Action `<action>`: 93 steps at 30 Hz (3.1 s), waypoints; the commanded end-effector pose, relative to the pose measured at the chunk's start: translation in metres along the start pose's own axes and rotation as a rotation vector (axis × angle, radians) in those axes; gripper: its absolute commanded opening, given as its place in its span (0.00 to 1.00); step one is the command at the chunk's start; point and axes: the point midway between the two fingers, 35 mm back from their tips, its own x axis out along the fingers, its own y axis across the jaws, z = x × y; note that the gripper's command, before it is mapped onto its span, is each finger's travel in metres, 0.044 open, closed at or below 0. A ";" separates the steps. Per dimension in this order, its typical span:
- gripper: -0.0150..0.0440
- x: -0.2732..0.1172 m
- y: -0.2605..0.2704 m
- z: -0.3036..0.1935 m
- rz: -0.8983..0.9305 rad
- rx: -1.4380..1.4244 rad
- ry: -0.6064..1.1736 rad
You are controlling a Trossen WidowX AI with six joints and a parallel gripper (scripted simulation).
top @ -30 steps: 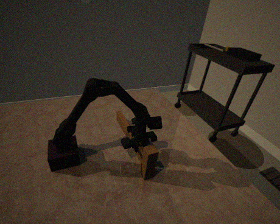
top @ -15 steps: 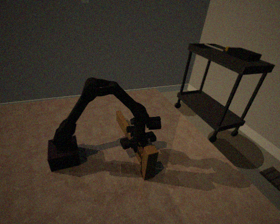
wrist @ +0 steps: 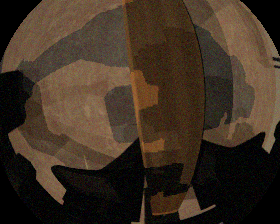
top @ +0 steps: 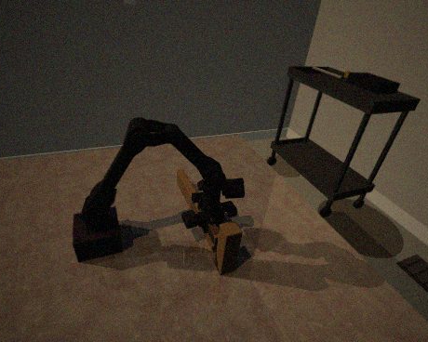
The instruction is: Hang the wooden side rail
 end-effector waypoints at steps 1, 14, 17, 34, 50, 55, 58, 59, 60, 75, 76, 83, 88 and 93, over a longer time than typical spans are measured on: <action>0.25 0.000 0.007 0.001 0.013 -0.012 0.000; 0.25 0.000 0.001 0.000 0.010 -0.010 0.000; 0.25 -0.001 0.001 0.000 0.012 -0.012 0.000; 0.25 -0.003 0.001 0.000 0.012 -0.012 0.000; 0.25 -0.006 0.001 0.000 0.012 -0.012 0.000; 0.25 -0.007 0.001 0.000 0.012 -0.012 0.000; 0.25 -0.007 0.001 0.000 0.012 -0.012 0.000; 0.25 -0.008 0.001 0.000 0.012 -0.012 0.000; 0.25 -0.008 0.001 0.000 0.012 -0.012 0.000; 0.25 -0.010 0.001 0.000 0.012 -0.012 0.000; 0.25 -0.011 0.001 0.000 0.012 -0.012 0.000; 0.25 -0.012 0.001 0.000 0.012 -0.012 0.000; 0.25 -0.013 0.001 0.000 0.012 -0.012 0.000; 0.25 -0.013 0.001 0.000 0.012 -0.012 0.000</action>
